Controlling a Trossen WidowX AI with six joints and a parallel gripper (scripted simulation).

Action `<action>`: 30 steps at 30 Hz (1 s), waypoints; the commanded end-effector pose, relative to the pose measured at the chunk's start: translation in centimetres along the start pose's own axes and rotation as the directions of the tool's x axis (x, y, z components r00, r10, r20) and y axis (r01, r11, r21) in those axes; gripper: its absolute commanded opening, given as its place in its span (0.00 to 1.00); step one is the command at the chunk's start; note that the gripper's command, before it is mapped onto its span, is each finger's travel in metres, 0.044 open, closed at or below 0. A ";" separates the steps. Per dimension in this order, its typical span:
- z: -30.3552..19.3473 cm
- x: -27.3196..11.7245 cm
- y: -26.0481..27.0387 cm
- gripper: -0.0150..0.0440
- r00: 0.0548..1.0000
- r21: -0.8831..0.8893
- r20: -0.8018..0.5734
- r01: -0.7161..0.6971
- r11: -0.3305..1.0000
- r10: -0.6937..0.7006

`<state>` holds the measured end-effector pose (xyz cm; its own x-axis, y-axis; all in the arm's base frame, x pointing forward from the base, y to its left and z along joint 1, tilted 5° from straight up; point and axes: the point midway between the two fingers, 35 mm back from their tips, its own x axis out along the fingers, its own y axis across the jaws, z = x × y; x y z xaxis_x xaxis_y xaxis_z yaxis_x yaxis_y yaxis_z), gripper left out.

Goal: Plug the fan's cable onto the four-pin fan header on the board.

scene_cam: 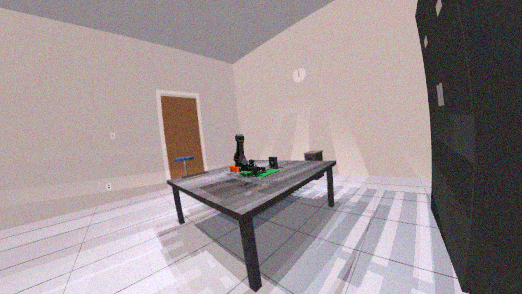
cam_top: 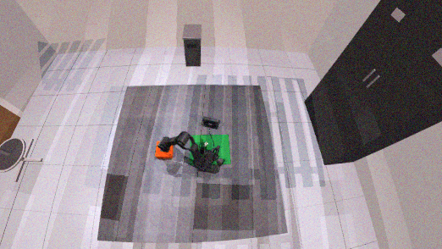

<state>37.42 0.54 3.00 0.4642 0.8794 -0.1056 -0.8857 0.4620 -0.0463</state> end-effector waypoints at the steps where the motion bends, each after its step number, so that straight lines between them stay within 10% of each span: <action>1: -0.5 0.1 0.1 0.25 1.000 0.008 -0.001 0.000 1.000 0.000; 30: -0.8 0.2 0.0 0.25 1.000 0.001 0.001 -0.001 1.000 0.001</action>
<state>37.46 0.61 2.12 0.4635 0.8799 -0.1046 -0.8861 0.4613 -0.0457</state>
